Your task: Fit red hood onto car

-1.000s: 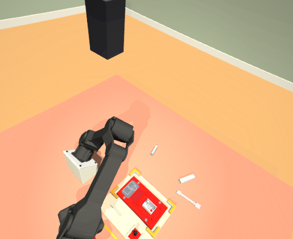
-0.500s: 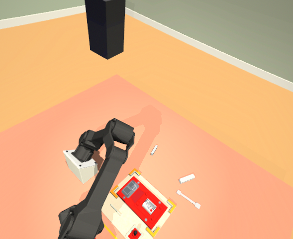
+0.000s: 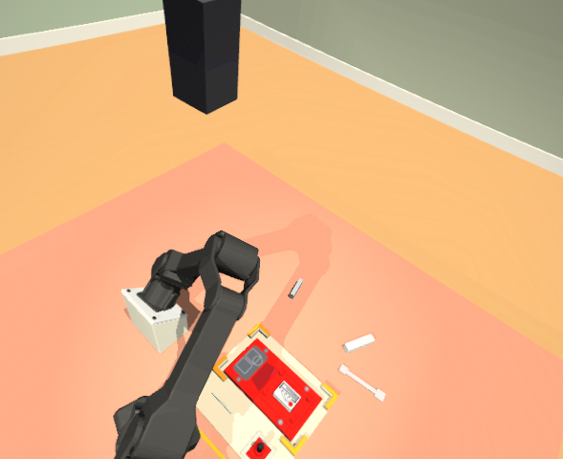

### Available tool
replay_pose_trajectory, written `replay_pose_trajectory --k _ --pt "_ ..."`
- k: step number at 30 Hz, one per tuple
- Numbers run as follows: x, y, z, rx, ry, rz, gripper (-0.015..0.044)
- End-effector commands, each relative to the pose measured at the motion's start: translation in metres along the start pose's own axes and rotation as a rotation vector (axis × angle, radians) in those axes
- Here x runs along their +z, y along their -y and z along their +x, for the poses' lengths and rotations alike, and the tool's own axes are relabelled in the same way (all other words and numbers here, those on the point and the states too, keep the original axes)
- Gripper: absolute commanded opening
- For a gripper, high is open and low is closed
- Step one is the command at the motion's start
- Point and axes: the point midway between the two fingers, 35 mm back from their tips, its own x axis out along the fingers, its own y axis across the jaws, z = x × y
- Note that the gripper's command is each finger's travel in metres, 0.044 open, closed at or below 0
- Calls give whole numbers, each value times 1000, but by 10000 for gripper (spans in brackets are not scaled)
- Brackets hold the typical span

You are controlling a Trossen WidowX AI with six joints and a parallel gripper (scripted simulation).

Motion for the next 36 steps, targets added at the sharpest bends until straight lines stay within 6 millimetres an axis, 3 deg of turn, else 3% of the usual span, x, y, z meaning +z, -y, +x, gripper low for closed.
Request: replay_pose_trajectory --k 1,36 --pt "0 0 3 -2 2 3 440" --pt "1 -1 27 -2 4 3 440"
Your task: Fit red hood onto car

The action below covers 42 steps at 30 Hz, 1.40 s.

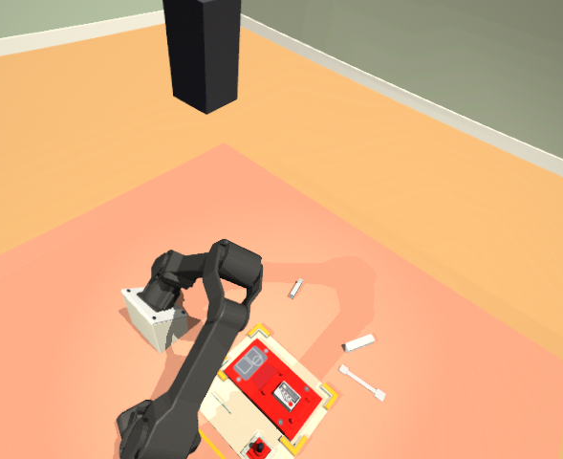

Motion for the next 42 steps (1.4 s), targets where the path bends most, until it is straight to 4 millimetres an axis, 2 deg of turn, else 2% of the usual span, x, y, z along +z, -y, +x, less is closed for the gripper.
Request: replay_pose_trajectory --k 1,42 --pt "0 0 1 -2 2 3 440" --pt "1 0 22 -2 3 3 440"
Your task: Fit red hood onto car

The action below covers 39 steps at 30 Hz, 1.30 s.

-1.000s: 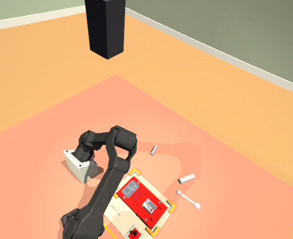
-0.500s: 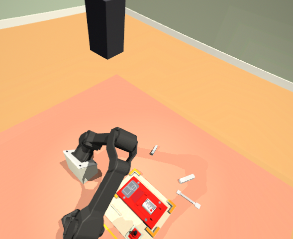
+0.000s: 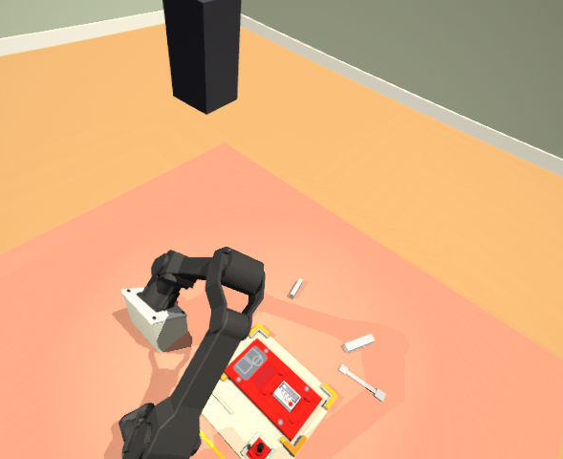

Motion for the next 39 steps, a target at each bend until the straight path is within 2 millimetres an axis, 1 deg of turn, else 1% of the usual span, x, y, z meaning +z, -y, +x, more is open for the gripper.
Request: replay_pose_trajectory --k 1,5,14,18,24,25,39 --pt "0 0 2 -2 2 3 440" --pt "0 0 0 0 0 0 335" --pt "0 0 0 0 0 0 275" --pt "0 0 -1 0 0 1 170" --pt "0 0 -11 0 0 1 12" --pt "0 0 -13 0 0 1 0" --pt "-1 0 -59 0 -2 1 0"
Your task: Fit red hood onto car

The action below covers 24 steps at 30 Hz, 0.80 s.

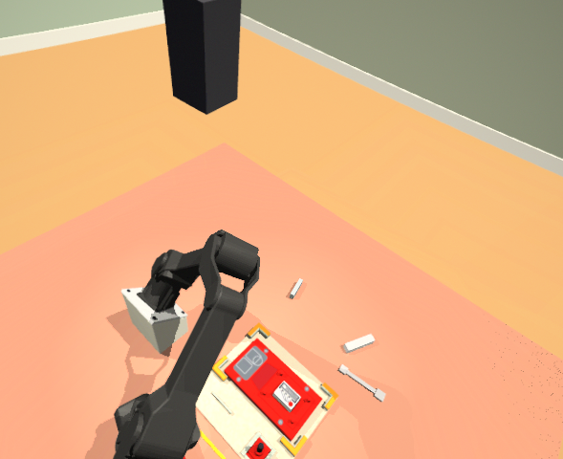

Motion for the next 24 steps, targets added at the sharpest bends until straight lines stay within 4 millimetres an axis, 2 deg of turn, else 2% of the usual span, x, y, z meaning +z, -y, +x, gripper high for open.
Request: replay_pose_trajectory --k 1,14,19,24 --pt "-1 1 -16 -7 -6 -5 0" --pt "-1 1 -49 -7 -7 -4 0" --pt "2 1 -46 -3 -3 11 0" --pt "16 8 -49 -6 -11 93 0"
